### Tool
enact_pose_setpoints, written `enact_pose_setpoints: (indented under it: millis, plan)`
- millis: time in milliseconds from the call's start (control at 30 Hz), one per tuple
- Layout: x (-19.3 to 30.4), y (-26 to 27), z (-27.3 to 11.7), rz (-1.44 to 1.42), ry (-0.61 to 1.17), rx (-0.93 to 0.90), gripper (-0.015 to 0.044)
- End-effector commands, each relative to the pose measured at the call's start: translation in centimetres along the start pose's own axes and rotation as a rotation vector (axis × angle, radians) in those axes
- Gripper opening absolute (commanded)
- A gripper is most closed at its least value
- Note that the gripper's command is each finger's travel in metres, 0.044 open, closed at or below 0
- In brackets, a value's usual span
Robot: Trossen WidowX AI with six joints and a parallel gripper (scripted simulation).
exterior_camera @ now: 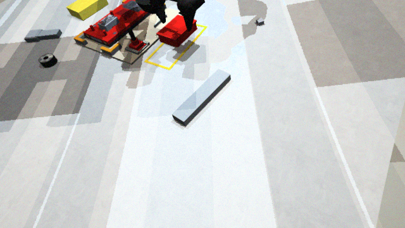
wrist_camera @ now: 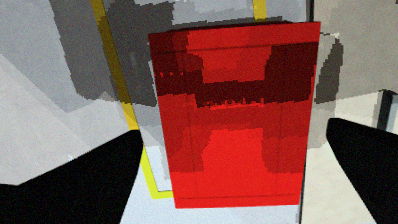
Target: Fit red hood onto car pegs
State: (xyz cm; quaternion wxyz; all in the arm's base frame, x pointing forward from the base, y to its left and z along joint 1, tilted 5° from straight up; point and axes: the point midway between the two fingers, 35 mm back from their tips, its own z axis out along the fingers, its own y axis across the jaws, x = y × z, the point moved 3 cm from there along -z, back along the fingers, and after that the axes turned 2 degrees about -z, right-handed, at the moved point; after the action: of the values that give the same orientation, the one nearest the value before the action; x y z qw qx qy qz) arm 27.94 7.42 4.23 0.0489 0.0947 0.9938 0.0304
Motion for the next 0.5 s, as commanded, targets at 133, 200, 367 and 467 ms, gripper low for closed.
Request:
enact_pose_setpoints:
  millis: [133,200,367,467]
  plan:
    - [0.05,-0.09,0.47,0.005,0.001,0.006,0.0440]
    - [0.05,-0.09,0.57,0.005,0.001,0.006,0.0440]
    - [0.05,-0.09,0.81,0.005,0.001,0.006,0.0440]
    - [0.05,-0.09,0.96,0.005,0.001,0.006,0.0440]
